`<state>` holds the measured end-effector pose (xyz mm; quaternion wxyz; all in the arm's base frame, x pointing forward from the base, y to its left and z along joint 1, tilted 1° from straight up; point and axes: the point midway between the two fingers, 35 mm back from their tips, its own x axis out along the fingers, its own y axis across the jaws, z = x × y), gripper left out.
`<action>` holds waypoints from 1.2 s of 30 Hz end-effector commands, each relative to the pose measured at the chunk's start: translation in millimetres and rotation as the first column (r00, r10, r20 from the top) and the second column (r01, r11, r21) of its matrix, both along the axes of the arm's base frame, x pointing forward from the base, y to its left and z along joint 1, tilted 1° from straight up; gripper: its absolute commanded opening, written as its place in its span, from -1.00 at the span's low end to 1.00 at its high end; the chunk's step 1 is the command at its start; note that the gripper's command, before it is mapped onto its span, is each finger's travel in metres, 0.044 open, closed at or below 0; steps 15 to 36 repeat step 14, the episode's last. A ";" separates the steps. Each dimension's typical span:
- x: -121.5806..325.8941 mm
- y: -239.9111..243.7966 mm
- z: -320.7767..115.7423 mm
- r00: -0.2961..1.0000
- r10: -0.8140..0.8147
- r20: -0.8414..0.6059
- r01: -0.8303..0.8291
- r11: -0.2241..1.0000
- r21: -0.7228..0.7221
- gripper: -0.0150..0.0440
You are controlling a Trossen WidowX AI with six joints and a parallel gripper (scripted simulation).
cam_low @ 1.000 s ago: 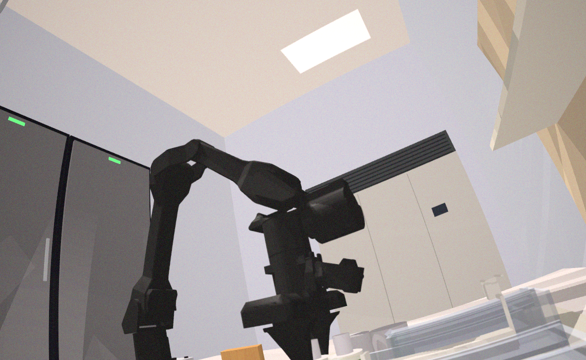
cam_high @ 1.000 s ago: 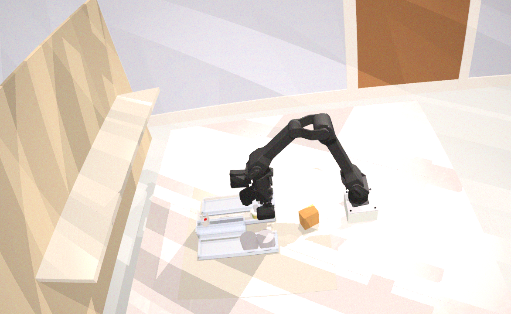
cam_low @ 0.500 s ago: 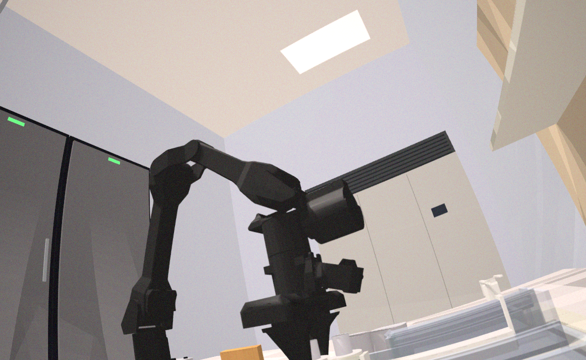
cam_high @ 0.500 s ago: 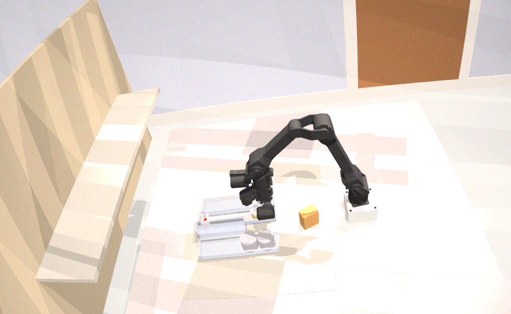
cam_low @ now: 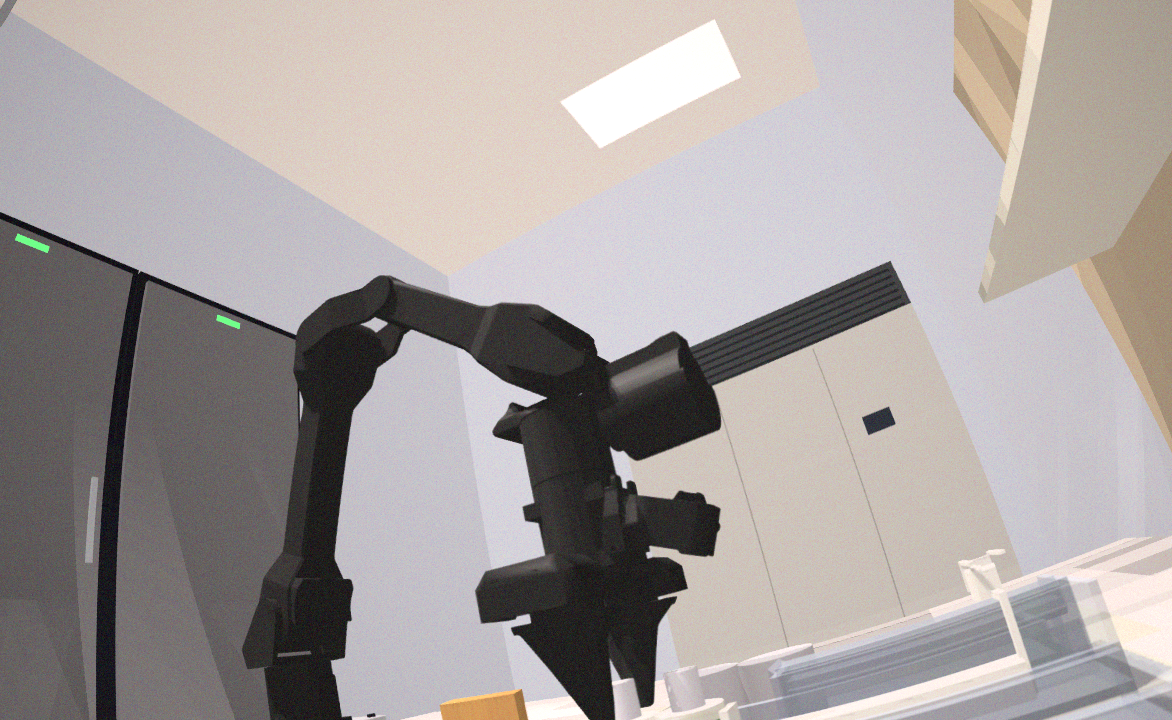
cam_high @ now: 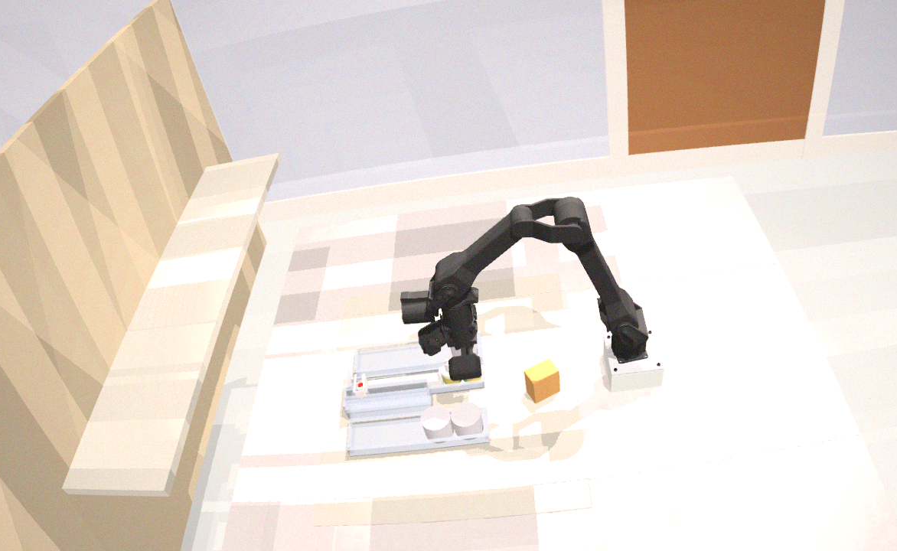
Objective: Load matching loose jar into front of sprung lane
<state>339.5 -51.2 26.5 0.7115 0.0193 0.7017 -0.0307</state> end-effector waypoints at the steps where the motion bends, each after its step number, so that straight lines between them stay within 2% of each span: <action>1: -3.3 0.0 2.2 1.000 -0.005 -0.002 0.005 1.000 -0.002 0.52; 14: -44.0 2.6 3.5 1.000 -0.005 -0.005 0.005 1.000 -0.002 0.52; 36: -44.0 2.6 3.5 1.000 -0.005 -0.005 0.005 1.000 -0.002 0.52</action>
